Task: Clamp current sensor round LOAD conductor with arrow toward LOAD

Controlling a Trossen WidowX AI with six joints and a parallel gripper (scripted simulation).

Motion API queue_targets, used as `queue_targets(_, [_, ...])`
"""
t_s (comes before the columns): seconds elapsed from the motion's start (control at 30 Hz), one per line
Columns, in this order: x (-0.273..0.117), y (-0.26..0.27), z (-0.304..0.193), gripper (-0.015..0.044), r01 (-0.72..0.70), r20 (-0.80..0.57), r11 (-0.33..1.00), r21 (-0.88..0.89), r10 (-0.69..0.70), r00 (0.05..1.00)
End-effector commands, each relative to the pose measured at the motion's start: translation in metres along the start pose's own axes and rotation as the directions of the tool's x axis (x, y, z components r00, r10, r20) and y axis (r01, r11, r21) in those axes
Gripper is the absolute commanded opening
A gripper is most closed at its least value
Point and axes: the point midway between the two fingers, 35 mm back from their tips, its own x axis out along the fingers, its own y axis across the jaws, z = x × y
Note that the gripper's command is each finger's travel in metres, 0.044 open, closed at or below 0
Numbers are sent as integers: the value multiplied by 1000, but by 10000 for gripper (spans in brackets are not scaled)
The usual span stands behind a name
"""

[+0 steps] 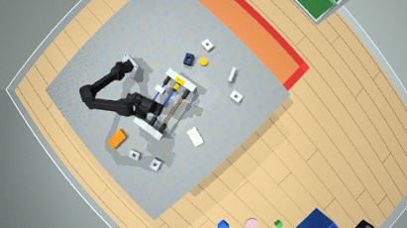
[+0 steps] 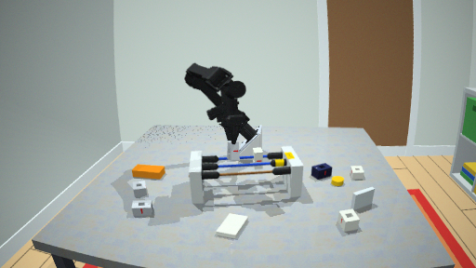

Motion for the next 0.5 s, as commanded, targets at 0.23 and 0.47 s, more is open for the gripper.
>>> queue_targets(0.23, [1, 10, 13, 0, -36, 19, 983, 178, 33, 999])
queue_targets(0.47, [11, 11, 13, 0, -36, 19, 983, 179, 33, 999])
